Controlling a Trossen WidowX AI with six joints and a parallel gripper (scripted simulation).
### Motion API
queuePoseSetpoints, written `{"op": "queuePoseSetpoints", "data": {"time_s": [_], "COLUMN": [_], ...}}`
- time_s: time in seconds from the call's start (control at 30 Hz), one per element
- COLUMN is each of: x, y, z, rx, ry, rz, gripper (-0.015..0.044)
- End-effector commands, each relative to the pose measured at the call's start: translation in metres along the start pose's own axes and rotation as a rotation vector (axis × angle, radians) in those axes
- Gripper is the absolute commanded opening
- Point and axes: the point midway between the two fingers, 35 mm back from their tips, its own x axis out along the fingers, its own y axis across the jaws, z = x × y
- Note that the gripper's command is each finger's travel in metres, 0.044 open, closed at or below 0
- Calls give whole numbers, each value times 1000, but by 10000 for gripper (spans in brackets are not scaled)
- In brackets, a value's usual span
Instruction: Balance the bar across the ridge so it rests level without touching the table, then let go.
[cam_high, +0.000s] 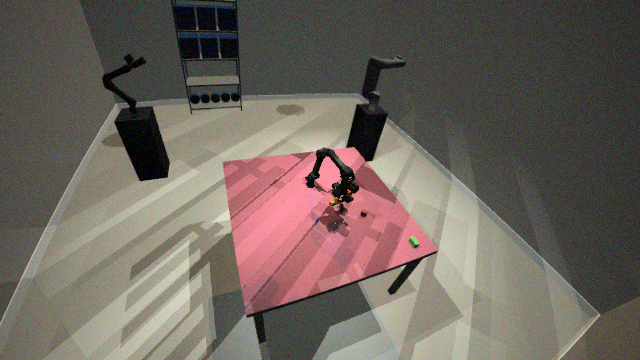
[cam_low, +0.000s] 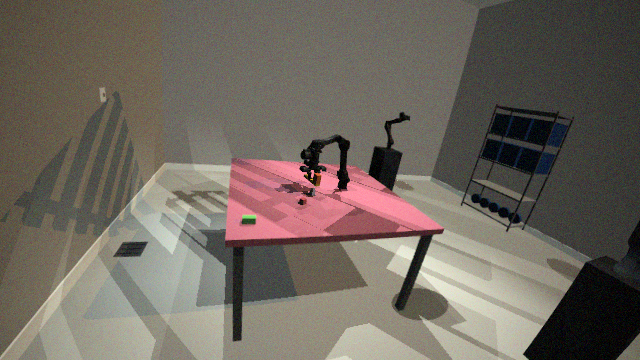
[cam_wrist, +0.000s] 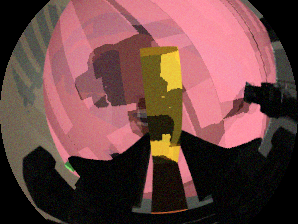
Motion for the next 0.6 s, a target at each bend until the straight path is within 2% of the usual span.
{"op": "queuePoseSetpoints", "data": {"time_s": [0.0, 0.57], "x": [6, 32], "y": [0, -2], "z": [-1, 0], "rx": [5, 5], "ry": [0, 0], "rz": [3, 3], "gripper": [0, 0]}}
